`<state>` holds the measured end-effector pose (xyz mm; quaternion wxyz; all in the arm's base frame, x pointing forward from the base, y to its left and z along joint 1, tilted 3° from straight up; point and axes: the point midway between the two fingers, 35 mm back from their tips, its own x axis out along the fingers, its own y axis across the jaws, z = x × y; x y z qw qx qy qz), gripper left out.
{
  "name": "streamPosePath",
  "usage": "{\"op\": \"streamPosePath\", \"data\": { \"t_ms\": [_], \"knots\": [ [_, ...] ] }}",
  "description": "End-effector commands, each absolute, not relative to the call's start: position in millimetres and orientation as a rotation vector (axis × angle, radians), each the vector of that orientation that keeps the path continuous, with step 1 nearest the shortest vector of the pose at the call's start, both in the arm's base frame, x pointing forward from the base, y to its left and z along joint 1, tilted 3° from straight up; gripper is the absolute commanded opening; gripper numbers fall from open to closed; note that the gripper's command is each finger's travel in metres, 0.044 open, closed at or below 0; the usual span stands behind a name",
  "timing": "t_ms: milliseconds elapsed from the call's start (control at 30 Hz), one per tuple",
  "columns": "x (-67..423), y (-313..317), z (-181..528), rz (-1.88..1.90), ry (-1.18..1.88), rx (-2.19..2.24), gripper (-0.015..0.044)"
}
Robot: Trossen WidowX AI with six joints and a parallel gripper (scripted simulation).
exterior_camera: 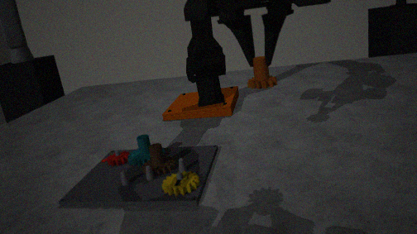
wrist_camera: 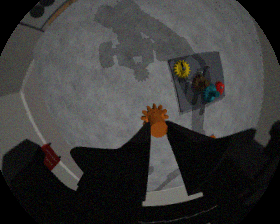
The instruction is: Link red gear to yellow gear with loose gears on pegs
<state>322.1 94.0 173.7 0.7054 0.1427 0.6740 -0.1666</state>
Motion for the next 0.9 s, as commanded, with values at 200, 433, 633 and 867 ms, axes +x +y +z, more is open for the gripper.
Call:
{"op": "streamPosePath", "data": {
  "t_ms": [200,433,633,867],
  "knots": [
    [326,69,161,-0.368,1.502,0.315,0.0],
    [329,52,153,-0.369,1.502,0.313,0.0],
    [329,37,147,-0.37,1.501,0.312,0.0],
    [329,20,139,-0.371,1.501,0.311,0.0]
  ]
}}
